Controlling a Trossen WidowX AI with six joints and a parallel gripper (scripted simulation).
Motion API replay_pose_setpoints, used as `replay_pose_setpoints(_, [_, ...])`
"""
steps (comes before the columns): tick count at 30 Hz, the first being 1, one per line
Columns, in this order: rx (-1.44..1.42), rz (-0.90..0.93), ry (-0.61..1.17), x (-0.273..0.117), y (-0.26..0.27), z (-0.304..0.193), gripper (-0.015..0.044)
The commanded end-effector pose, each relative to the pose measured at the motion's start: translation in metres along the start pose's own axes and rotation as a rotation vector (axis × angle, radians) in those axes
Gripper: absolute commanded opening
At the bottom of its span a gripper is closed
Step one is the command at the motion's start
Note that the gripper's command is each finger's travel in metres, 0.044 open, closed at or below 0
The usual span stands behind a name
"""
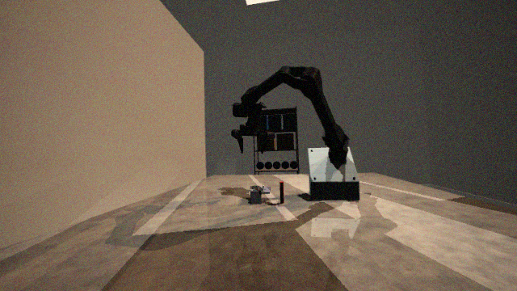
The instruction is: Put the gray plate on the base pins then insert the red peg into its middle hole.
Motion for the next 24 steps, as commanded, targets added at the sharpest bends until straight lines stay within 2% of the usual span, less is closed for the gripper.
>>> replay_pose_setpoints(1, [0.232, -0.064, 0.159, 0.031, 0.022, -0.047, 0.044])
replay_pose_setpoints(11, [0.256, -0.074, 0.173, 0.036, 0.02, -0.052, 0.044])
replay_pose_setpoints(16, [0.256, -0.072, 0.176, 0.095, 0.016, -0.064, 0.044])
replay_pose_setpoints(24, [0.256, -0.072, 0.177, 0.11, 0.012, -0.067, 0.044])
Point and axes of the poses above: the point midway between the two fingers, 35 mm back from their tips, its own x axis out along the fingers, its own y axis across the jaws, z = x × y, the point moved 10 cm from there along -x, back along the fingers, and after that the axes turned 1 degree about x, right-handed, at the moved point
